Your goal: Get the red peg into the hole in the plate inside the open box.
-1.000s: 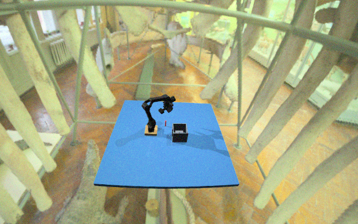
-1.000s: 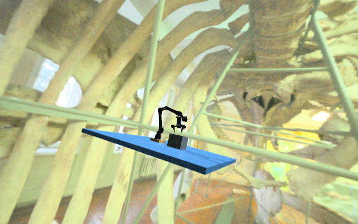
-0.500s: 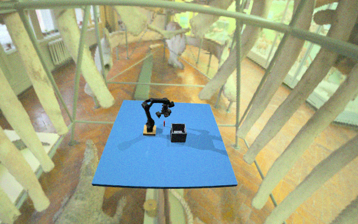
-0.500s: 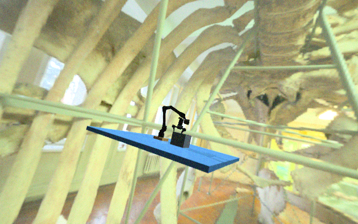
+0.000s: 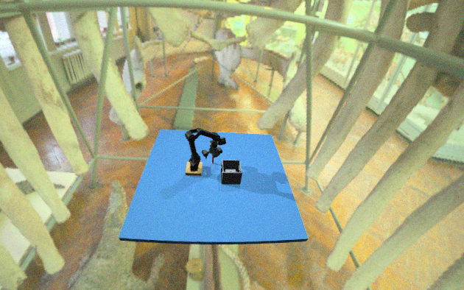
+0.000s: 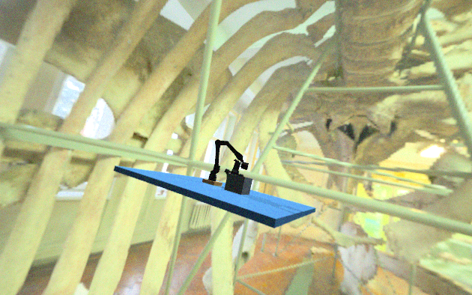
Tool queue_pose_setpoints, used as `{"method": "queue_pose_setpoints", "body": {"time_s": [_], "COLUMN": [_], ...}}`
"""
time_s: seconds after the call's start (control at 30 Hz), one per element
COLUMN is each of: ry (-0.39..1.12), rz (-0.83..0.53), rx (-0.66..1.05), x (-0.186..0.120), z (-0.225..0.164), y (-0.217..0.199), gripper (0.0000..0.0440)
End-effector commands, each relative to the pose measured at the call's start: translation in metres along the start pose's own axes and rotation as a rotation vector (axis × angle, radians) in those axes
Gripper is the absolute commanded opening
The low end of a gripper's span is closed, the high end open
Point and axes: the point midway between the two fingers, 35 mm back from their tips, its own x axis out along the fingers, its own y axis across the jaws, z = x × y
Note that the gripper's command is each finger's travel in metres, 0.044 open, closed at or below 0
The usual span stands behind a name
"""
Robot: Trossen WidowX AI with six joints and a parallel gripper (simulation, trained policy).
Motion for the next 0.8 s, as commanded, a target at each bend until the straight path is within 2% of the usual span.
{"method": "queue_pose_setpoints", "body": {"time_s": [0.0,0.1,0.57,0.6,0.77], "ry": [-0.016,-0.020,-0.013,-0.011,0.014], "rz": [-0.008,0.001,0.012,0.013,0.084], "rx": [0.027,0.033,0.002,-0.003,0.004], "x": [0.011,0.017,0.028,0.028,0.012], "z": [0.006,0.008,0.013,0.012,0.010], "y": [-0.001,0.003,0.015,0.016,0.024], "gripper": [0.0416,0.0361,0.0024,0.0006,0.0000]}}
